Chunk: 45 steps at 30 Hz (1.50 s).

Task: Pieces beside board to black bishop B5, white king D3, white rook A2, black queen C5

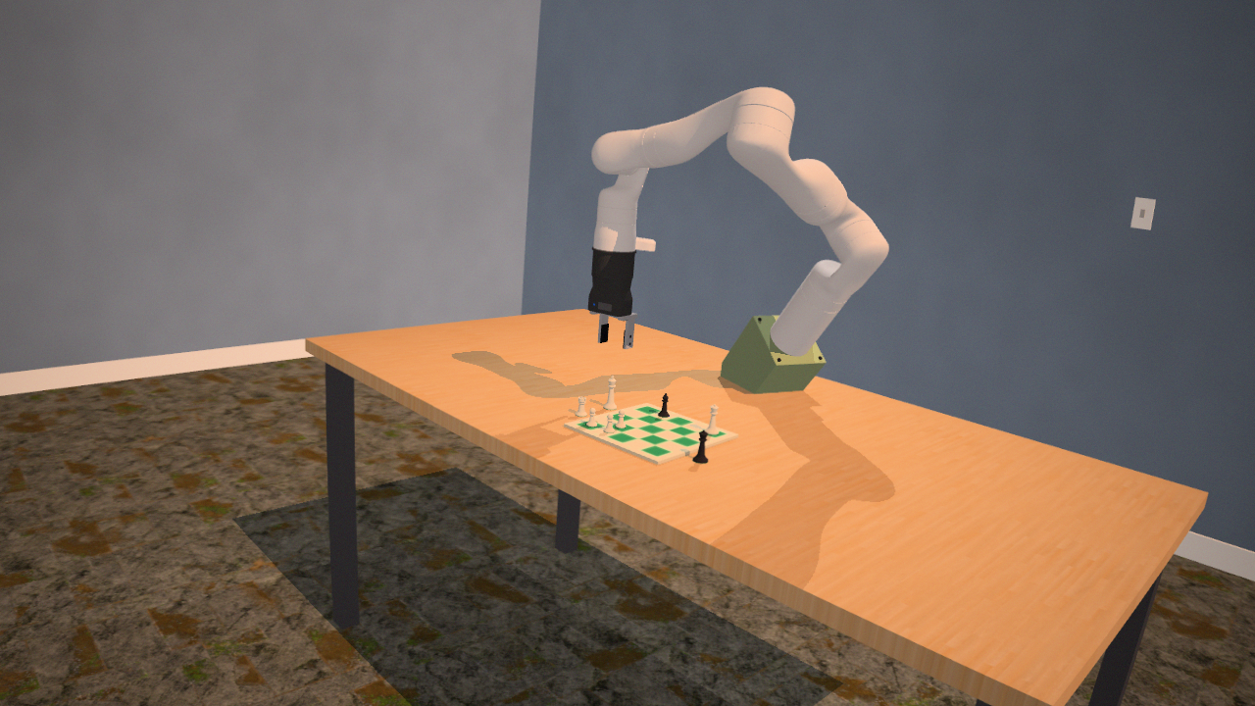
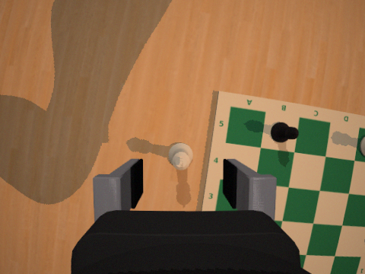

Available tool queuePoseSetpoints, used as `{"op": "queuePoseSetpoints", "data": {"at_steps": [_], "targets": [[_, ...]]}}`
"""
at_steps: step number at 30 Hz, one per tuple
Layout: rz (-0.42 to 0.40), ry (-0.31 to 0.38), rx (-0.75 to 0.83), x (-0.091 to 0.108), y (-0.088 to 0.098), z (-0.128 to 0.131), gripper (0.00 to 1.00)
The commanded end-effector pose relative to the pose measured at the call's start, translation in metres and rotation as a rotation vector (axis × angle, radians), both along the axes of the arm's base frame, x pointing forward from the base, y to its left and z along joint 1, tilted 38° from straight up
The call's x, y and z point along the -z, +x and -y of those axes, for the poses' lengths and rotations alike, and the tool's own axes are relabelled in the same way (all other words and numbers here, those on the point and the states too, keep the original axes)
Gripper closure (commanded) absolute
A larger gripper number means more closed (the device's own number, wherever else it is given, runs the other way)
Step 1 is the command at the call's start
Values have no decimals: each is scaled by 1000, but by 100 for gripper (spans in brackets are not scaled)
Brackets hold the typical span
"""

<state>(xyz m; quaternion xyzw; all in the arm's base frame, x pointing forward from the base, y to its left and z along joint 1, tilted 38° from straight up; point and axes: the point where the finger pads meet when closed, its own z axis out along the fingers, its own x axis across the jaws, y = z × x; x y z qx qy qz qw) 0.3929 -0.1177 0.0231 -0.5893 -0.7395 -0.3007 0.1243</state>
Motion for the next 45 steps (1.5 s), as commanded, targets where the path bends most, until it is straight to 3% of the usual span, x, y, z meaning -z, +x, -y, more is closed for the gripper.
{"op": "queuePoseSetpoints", "data": {"at_steps": [1, 3, 4, 45], "targets": [[2, -1, 1, -1, 0, 1, 0], [2, -1, 0, -1, 0, 1, 0], [2, -1, 0, -1, 0, 1, 21], [2, -1, 0, 0, 0, 1, 21]]}}
